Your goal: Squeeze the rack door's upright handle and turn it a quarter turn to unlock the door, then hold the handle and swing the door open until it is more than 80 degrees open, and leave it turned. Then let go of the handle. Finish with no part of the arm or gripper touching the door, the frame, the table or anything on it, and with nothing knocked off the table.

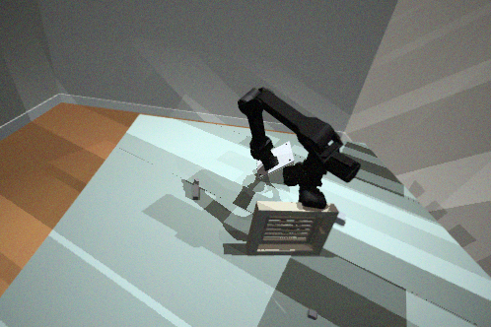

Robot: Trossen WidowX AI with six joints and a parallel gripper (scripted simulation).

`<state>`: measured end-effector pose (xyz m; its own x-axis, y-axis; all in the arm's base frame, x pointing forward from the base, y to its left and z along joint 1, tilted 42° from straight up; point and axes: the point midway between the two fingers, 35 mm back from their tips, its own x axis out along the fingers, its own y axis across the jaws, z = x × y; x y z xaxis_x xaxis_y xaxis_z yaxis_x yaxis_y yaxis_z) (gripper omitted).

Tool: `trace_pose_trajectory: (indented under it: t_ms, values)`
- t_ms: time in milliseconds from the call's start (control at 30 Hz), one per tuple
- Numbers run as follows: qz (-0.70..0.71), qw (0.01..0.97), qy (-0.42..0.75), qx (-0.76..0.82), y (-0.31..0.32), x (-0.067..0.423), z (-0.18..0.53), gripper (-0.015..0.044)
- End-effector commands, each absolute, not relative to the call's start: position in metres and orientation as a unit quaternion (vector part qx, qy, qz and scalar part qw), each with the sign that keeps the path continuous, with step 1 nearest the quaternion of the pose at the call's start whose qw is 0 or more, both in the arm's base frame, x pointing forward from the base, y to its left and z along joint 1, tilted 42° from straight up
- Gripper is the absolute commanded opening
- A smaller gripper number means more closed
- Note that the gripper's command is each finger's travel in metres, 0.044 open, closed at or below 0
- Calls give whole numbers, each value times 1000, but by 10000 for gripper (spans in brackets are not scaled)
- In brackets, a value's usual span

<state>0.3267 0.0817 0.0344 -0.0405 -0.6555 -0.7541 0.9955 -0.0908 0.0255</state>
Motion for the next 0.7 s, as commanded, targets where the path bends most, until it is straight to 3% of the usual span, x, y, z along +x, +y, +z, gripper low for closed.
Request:
trace_pose_trajectory:
  t_ms: [0, 167, 667]
  values:
    - [-669, 618, 270, 314, 81, 327, 35, 49]
    - [-669, 618, 270, 314, 81, 327, 35, 21]
    - [-630, 652, 352, 233, 78, 318, 38, 21]
